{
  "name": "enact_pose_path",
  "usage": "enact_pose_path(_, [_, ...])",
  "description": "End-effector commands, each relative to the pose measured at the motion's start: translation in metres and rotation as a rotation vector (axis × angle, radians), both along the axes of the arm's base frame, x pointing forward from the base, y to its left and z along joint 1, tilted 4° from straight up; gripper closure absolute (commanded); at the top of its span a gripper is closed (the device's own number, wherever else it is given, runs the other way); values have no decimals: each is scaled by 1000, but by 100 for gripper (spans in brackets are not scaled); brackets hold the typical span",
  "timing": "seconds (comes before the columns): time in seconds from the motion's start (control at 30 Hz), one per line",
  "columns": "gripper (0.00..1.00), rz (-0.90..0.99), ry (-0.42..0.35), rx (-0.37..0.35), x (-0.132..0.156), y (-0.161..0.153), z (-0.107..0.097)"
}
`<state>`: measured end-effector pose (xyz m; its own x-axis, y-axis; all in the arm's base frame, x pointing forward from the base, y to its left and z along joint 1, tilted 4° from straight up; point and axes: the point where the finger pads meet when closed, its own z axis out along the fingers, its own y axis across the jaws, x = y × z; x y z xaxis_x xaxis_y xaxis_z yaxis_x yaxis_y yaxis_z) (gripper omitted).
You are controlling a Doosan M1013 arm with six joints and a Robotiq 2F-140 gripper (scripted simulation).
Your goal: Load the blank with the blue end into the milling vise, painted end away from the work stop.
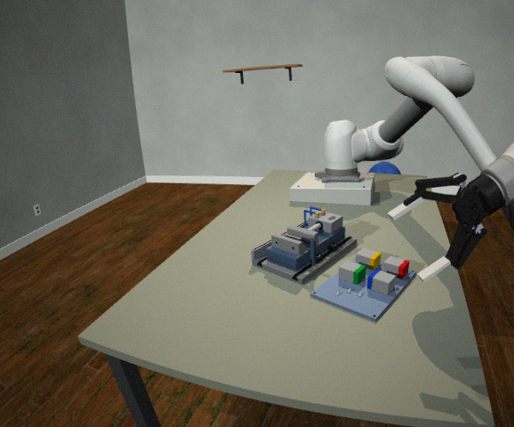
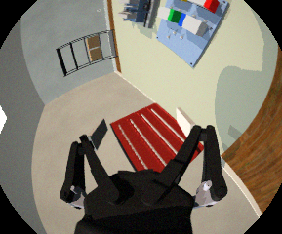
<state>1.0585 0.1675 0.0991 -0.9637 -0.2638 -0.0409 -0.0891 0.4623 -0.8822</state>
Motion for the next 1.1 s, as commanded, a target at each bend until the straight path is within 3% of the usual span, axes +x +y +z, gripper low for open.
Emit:
enact_pose_path(0.0, [0, 0, 0, 0, 0, 0, 0])
enact_pose_path(0.53, [0, 0, 0, 0, 0, 0, 0])
enact_pose_path(0.57, [75, 0, 0, 0, 0, 0, 0])
enact_pose_path(1.07, [75, 0, 0, 0, 0, 0, 0])
